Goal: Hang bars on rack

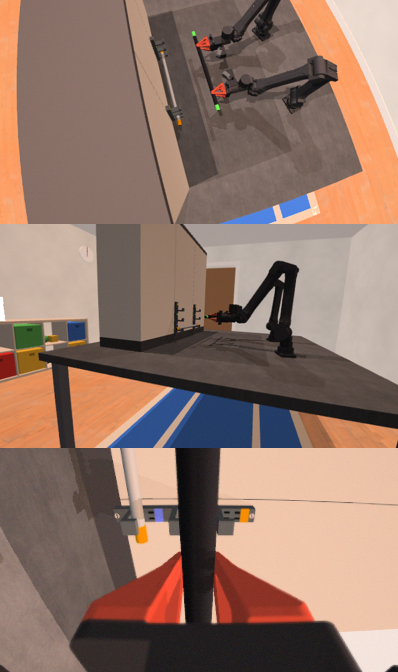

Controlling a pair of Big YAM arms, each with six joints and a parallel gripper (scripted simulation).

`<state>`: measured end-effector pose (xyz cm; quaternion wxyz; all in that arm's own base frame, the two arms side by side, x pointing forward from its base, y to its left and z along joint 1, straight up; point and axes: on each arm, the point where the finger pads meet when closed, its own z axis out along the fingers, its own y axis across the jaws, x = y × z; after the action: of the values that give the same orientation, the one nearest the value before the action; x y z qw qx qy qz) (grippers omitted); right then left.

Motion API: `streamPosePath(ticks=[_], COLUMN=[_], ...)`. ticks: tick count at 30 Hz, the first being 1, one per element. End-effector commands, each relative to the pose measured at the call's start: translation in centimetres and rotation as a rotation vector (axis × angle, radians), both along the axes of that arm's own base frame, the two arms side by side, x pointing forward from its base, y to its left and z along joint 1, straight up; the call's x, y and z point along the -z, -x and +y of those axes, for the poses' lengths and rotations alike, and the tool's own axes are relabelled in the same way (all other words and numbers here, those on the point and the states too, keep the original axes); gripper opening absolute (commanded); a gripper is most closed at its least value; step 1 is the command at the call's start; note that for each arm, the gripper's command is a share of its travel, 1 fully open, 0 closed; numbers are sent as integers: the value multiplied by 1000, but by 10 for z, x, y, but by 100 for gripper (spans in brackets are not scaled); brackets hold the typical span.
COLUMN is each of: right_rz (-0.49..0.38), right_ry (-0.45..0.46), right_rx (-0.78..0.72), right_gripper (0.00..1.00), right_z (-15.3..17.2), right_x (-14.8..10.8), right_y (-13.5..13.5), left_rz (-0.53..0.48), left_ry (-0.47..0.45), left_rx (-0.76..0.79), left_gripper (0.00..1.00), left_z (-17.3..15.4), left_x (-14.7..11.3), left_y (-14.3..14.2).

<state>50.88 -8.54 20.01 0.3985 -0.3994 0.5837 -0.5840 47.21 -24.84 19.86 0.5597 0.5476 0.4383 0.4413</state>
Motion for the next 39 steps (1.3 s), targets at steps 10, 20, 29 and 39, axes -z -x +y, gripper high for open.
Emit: streamPosePath(ticks=[10,20,29,39], right_rz=[-44,-44,-44,-44], right_ry=[-6,-6,-6,-6], right_rx=[30,30,30,30], right_gripper=[0,0,0,0], right_z=[-23,-28,-34,-39], right_x=[-20,-21,-21,-21], right_y=[-30,-42,-56,-68], left_rz=[-49,-49,-49,-50], left_ry=[40,40,40,40], left_rx=[-20,-20,-20,-20], left_gripper=[0,0,0,0], left_z=[-4,-7,-10,-13], left_x=[-28,-29,-30,-31], left_y=[-37,-50,-65,-78])
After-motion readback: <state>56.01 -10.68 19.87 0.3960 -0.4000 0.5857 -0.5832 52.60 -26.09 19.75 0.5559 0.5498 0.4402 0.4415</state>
